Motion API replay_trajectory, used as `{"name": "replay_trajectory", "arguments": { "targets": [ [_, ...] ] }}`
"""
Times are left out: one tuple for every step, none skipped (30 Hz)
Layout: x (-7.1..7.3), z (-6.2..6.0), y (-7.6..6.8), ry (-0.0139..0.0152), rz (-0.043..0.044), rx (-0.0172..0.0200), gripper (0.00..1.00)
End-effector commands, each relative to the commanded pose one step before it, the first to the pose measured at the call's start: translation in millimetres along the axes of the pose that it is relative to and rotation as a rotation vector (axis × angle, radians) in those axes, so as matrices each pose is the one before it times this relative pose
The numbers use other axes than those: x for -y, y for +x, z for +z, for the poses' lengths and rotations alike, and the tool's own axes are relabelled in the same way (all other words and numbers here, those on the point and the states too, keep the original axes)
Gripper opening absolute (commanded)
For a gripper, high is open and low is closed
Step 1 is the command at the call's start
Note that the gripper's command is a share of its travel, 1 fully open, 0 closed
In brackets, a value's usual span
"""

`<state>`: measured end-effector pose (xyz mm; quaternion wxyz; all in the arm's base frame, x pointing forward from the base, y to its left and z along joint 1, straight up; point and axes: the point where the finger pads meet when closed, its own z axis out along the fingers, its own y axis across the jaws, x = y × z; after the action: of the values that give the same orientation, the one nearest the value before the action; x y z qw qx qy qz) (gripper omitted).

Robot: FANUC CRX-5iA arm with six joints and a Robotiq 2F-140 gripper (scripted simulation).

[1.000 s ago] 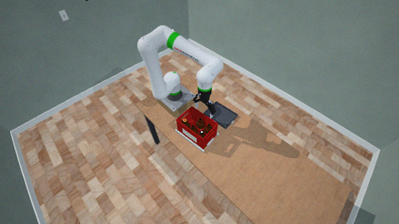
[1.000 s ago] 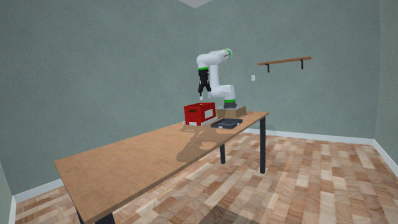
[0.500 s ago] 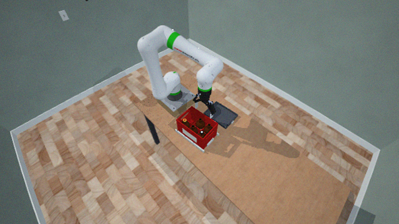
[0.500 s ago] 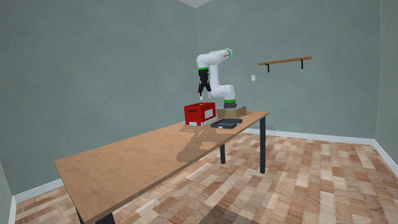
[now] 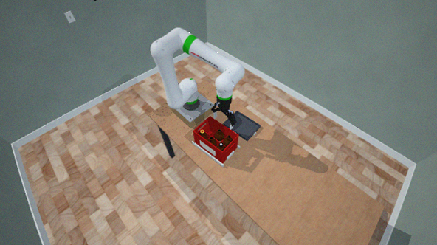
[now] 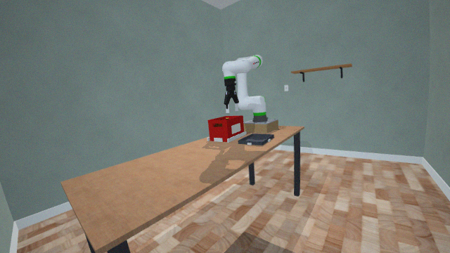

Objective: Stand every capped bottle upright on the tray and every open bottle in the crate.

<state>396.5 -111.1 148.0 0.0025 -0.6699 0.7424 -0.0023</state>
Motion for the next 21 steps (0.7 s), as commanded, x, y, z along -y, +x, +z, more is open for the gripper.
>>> {"name": "replay_trajectory", "arguments": {
  "targets": [
    [0.16,-0.19,0.01,0.00042,0.00002,-0.00008,1.00],
    [0.00,0.00,0.00,0.00000,0.00000,0.00000,1.00],
    [0.00,0.00,0.00,0.00000,0.00000,0.00000,1.00],
    [0.00,0.00,0.00,0.00000,0.00000,0.00000,1.00],
    [0.00,0.00,0.00,0.00000,0.00000,0.00000,1.00],
    [0.00,0.00,0.00,0.00000,0.00000,0.00000,1.00],
    [0.00,0.00,0.00,0.00000,0.00000,0.00000,1.00],
    [0.00,0.00,0.00,0.00000,0.00000,0.00000,1.00],
    [0.00,0.00,0.00,0.00000,0.00000,0.00000,1.00],
    [0.00,0.00,0.00,0.00000,0.00000,0.00000,1.00],
    [0.00,0.00,0.00,0.00000,0.00000,0.00000,1.00],
    [0.00,0.00,0.00,0.00000,0.00000,0.00000,1.00],
    [0.00,0.00,0.00,0.00000,0.00000,0.00000,1.00],
    [0.00,0.00,0.00,0.00000,0.00000,0.00000,1.00],
    [-2.57,0.24,2.11,0.00000,-0.01280,-0.00001,0.38],
    [-2.60,0.24,2.08,0.00000,-0.01280,-0.00001,0.38],
    [-2.62,0.24,2.04,0.00000,-0.01280,-0.00001,0.38],
    [-2.65,0.24,2.01,0.00000,-0.01280,-0.00001,0.38],
    [-2.68,0.24,1.97,0.00000,-0.01280,-0.00001,0.38],
    [-2.70,0.24,1.94,0.00000,-0.01280,-0.00001,0.38],
    [-2.72,0.24,1.91,0.00000,-0.01280,-0.00001,0.38]
  ]
}}
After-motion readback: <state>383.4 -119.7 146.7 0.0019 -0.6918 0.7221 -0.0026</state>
